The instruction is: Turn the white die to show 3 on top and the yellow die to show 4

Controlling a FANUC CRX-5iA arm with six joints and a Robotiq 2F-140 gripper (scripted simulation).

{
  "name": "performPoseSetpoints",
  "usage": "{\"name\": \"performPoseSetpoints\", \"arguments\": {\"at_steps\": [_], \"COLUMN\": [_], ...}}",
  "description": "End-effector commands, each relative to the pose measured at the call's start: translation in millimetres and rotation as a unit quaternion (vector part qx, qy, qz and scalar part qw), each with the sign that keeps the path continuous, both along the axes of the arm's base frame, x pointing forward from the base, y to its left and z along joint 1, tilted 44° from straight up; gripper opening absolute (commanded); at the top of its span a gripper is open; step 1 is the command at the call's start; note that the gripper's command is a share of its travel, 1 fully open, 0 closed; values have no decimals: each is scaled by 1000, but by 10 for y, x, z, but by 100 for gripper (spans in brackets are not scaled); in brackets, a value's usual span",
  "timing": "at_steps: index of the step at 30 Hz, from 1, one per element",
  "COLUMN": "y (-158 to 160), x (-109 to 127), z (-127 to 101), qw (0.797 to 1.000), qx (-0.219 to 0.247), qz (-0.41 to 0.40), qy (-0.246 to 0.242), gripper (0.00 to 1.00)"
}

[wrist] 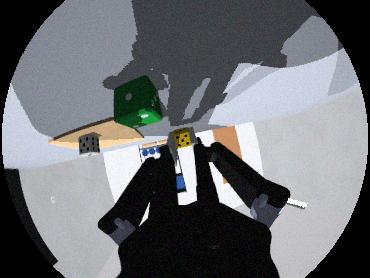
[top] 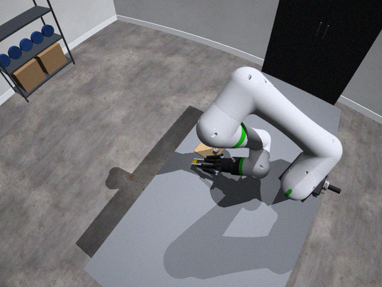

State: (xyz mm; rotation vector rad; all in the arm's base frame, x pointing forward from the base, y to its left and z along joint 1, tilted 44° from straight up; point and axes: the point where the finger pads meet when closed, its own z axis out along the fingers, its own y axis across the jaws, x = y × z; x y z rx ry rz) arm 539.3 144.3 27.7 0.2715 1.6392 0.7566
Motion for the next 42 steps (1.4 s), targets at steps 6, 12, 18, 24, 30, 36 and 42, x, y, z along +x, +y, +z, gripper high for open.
{"name": "performPoseSetpoints", "arguments": {"at_steps": [6, 12, 18, 24, 30, 36, 42], "y": [26, 47, 54, 54, 54, 54, 54], "x": [10, 18, 21, 21, 21, 21, 21], "z": [-30, -54, -61, -61, -61, -61, -61], "qw": [1000, 1000, 1000, 1000, 1000, 1000, 1000], "qx": [0, 0, 0, 0, 0, 0, 0], "qz": [0, 0, 0, 0, 0, 0, 0], "qy": [0, 0, 0, 0, 0, 0, 0], "gripper": [13, 13, 13, 13, 13, 13, 13]}}
